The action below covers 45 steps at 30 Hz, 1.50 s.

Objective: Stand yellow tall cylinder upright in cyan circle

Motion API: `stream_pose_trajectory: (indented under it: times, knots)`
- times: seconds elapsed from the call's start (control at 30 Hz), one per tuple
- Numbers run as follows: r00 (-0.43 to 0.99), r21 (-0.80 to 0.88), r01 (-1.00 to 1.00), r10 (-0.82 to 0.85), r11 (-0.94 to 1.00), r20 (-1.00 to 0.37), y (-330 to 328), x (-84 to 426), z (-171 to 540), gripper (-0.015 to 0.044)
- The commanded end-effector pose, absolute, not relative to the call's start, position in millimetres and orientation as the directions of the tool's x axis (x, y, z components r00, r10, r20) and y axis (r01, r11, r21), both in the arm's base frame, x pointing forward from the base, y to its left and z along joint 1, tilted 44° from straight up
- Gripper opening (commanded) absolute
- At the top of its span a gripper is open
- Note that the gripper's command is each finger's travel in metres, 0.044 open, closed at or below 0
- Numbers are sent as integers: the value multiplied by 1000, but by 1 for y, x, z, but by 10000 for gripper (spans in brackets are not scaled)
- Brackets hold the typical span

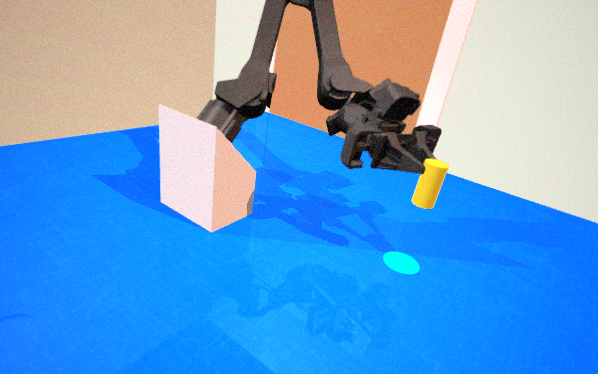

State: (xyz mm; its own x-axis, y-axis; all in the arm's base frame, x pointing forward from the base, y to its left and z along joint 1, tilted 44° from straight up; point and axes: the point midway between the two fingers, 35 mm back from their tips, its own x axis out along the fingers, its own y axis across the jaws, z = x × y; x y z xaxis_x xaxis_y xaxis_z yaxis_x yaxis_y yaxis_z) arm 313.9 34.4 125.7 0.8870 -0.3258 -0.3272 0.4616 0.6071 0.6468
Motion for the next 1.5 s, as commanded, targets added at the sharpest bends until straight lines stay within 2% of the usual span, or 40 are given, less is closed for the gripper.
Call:
stream_pose_trajectory:
  times: [0.0,0.37,1.47]
  knots:
    - [886,649,464,-331,603,-326,33,313,125,105]
    - [885,649,464,-331,603,-326,35,313,123,105]
    - [885,648,466,-330,602,-330,95,320,59,105]
